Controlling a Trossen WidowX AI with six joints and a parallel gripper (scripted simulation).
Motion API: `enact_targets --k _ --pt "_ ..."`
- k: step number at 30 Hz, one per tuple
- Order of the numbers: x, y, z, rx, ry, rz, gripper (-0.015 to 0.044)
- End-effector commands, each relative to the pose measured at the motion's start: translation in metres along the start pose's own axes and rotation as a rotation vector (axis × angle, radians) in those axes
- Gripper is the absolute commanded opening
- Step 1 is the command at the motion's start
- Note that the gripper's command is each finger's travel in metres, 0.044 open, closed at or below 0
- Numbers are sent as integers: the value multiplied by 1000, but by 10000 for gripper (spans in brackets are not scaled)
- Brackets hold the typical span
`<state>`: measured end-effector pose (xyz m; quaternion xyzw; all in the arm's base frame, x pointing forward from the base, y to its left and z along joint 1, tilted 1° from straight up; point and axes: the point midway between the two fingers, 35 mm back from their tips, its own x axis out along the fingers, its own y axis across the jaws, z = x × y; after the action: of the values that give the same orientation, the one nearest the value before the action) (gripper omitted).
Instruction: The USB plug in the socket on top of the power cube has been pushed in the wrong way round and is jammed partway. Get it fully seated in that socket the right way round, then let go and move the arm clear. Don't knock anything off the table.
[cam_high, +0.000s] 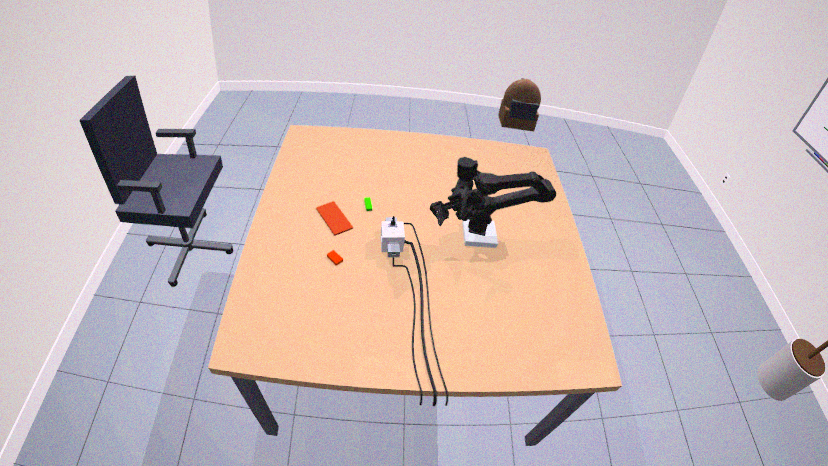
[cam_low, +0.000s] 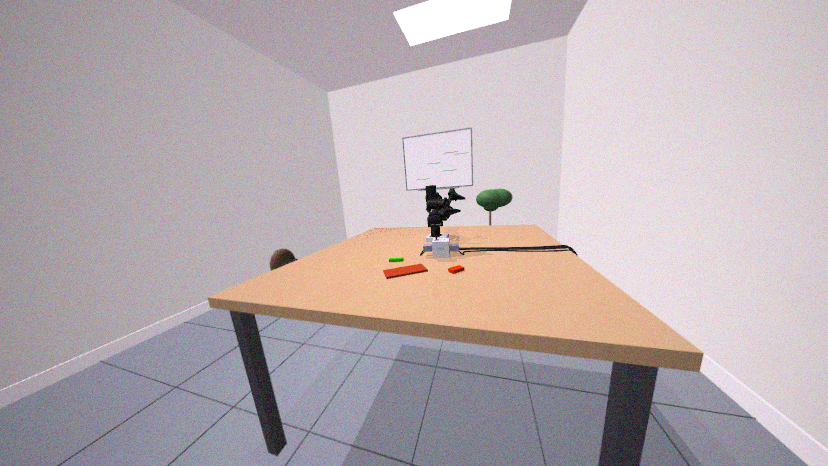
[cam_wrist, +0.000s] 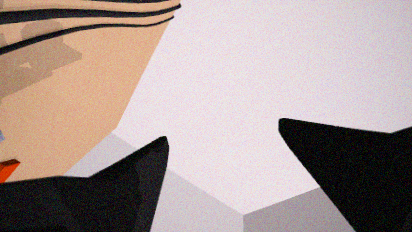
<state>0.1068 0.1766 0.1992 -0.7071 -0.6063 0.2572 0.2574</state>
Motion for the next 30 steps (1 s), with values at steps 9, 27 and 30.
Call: enact_targets --k 9,27,30 --pt "10 37 -53 486 28 322 440" --pt "-9 158 -99 1424 199 1394 440" --pt "-18 174 -100 1481 249 1606 440"
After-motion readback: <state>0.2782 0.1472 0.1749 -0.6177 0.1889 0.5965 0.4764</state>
